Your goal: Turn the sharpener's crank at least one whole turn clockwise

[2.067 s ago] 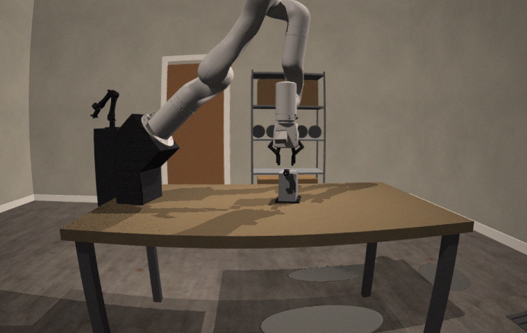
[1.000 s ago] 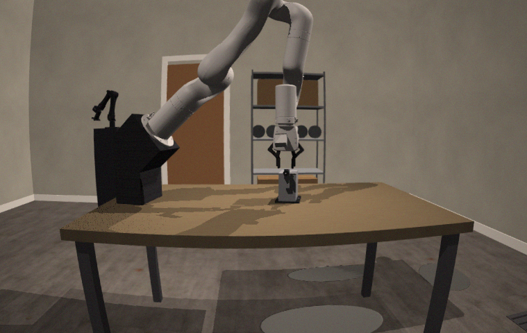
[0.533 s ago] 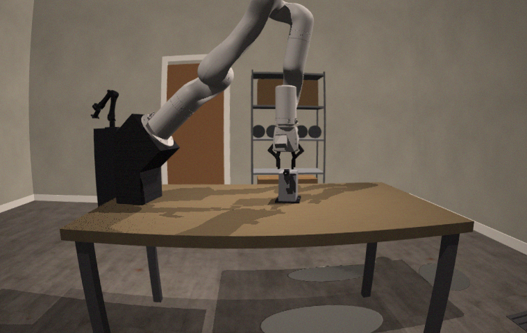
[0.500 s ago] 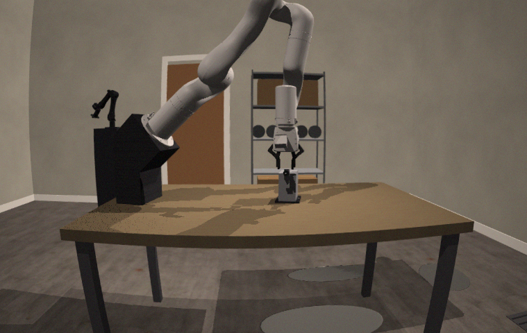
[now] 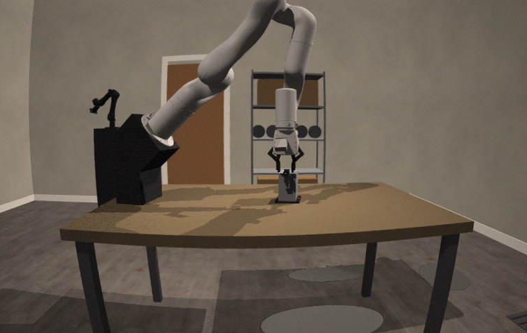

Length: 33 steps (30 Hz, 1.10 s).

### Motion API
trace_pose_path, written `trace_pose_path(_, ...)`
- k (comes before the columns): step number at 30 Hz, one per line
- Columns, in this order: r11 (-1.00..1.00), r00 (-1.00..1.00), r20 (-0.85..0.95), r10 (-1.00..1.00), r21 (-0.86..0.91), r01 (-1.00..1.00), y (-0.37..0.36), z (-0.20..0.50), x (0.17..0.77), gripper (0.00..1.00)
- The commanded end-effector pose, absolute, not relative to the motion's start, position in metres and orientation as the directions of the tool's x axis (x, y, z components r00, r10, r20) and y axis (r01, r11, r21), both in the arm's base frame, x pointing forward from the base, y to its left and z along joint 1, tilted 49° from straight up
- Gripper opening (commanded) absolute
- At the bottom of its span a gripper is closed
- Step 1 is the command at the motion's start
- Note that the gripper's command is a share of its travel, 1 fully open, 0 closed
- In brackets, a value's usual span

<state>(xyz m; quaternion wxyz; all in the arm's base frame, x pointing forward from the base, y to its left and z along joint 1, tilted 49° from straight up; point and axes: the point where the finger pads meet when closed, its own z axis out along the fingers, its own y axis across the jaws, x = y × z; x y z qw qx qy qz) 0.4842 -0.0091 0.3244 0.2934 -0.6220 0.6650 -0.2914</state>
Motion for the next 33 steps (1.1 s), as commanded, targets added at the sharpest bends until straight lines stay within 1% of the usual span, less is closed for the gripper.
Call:
trace_pose_path(1,0.057,-0.054,-0.028,-0.998,-0.753,-0.656,-0.009,0.322,0.488,0.54)
trace_pose_path(33,0.057,-0.054,-0.028,-0.998,-0.753,-0.656,-0.010,0.311,0.501,0.54)
